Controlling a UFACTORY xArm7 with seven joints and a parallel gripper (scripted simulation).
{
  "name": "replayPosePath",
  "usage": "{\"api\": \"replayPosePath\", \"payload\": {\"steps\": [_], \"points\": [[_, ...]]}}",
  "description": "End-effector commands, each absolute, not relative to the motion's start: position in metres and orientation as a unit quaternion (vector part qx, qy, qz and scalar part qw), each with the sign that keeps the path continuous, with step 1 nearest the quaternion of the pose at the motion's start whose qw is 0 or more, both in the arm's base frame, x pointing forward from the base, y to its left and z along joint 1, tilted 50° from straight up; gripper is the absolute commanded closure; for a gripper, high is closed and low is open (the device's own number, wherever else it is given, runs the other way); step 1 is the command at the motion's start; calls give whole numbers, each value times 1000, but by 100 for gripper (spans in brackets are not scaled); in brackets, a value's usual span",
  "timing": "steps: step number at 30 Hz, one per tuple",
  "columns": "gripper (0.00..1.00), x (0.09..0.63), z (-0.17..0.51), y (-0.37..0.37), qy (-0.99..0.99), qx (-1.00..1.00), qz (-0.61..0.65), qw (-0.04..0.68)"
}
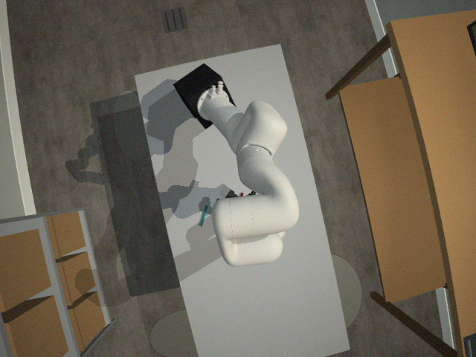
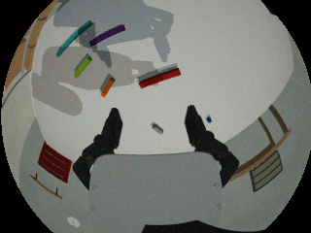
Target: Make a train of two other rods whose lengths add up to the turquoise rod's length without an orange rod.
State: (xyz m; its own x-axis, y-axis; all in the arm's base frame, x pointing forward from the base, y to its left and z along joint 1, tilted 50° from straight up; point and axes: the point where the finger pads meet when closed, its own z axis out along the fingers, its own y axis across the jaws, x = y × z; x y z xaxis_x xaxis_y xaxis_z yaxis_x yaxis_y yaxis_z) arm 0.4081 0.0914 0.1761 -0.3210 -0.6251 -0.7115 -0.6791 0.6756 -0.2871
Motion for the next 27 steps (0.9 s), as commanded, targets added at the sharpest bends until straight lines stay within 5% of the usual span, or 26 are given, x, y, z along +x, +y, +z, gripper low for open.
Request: {"api": "replayPosePath", "payload": {"steps": [1, 27], "points": [[0, 408, 176, 91, 812, -401, 32, 423], [0, 409, 176, 90, 809, -406, 29, 423]]}}
